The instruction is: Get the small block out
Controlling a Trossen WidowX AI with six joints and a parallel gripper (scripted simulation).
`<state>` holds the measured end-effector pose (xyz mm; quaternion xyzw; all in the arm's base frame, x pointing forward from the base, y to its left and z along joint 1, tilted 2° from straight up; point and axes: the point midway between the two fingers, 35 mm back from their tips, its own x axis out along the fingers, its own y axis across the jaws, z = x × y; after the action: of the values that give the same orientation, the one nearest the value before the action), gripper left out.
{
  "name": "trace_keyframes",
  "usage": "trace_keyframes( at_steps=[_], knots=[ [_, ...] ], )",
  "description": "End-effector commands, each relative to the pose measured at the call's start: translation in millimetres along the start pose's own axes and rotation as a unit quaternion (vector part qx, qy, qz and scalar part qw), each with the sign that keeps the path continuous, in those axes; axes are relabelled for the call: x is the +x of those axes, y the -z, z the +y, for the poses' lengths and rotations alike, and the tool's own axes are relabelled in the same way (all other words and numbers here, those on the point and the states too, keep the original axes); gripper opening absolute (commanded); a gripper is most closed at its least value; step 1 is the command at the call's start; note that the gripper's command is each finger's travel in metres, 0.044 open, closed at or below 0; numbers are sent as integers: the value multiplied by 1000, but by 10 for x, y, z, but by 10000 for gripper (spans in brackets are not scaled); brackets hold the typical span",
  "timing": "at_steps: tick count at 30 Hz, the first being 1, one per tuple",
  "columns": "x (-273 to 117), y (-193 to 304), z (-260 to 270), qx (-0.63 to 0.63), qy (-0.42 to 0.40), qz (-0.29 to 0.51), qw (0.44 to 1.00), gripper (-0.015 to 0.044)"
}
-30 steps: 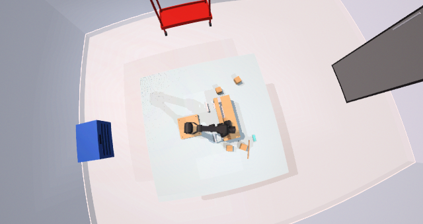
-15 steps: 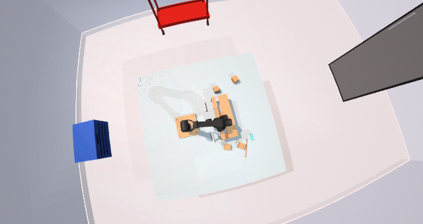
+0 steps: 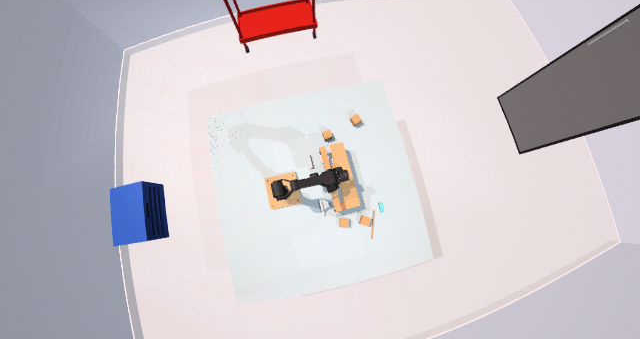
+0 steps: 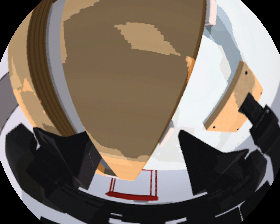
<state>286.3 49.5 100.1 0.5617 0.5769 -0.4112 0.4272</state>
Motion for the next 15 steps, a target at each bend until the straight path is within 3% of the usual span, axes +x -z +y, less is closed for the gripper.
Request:
trace_keyframes(
  at_steps=[1,15],
  knots=[
    [36,107,2,0,-1,3,1000,400],
    [157,467,3,0,-1,5,1000,400]
  ],
)
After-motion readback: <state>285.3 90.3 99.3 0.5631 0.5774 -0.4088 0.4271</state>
